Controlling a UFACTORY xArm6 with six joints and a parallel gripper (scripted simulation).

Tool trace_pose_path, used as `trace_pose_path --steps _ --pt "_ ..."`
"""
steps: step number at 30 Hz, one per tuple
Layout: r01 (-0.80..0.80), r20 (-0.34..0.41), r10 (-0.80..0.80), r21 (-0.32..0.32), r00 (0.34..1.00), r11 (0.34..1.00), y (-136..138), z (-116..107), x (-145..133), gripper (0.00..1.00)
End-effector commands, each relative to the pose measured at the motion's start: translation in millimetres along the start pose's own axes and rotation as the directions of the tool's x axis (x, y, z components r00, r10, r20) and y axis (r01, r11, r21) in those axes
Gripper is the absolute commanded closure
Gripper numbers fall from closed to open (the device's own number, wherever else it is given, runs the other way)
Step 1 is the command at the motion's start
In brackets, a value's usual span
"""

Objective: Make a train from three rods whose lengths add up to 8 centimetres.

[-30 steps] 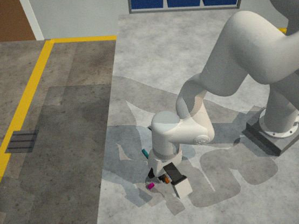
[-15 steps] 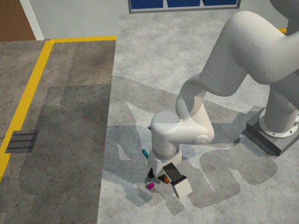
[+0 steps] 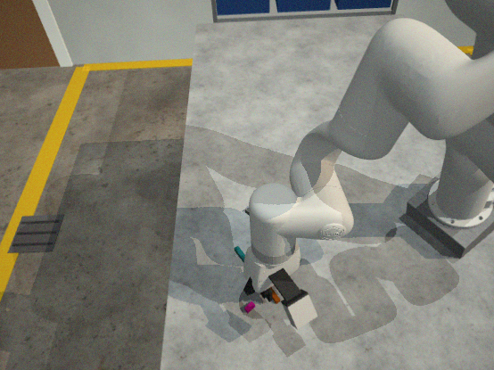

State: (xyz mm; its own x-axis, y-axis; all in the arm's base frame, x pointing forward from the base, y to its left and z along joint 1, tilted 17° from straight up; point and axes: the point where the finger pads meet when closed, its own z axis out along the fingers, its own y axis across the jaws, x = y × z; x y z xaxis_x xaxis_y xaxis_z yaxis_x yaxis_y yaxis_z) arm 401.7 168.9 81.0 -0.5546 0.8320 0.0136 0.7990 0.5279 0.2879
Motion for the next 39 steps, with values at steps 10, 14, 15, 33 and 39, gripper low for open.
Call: trace_pose_path --steps 10,14,15,33,39 --pt "0.000 0.001 0.000 -0.003 1.000 1.000 1.4 -0.9 -0.2 0.76" --pt "0.000 0.001 0.000 -0.003 1.000 1.000 1.4 -0.9 -0.2 0.76" --pt "0.000 0.001 0.000 -0.003 1.000 1.000 1.4 -0.9 -0.2 0.76" --pt "0.000 0.001 0.000 -0.003 1.000 1.000 1.4 0.3 -0.2 0.76" --pt "0.000 0.001 0.000 -0.003 1.000 1.000 1.4 4.4 -0.2 0.76"
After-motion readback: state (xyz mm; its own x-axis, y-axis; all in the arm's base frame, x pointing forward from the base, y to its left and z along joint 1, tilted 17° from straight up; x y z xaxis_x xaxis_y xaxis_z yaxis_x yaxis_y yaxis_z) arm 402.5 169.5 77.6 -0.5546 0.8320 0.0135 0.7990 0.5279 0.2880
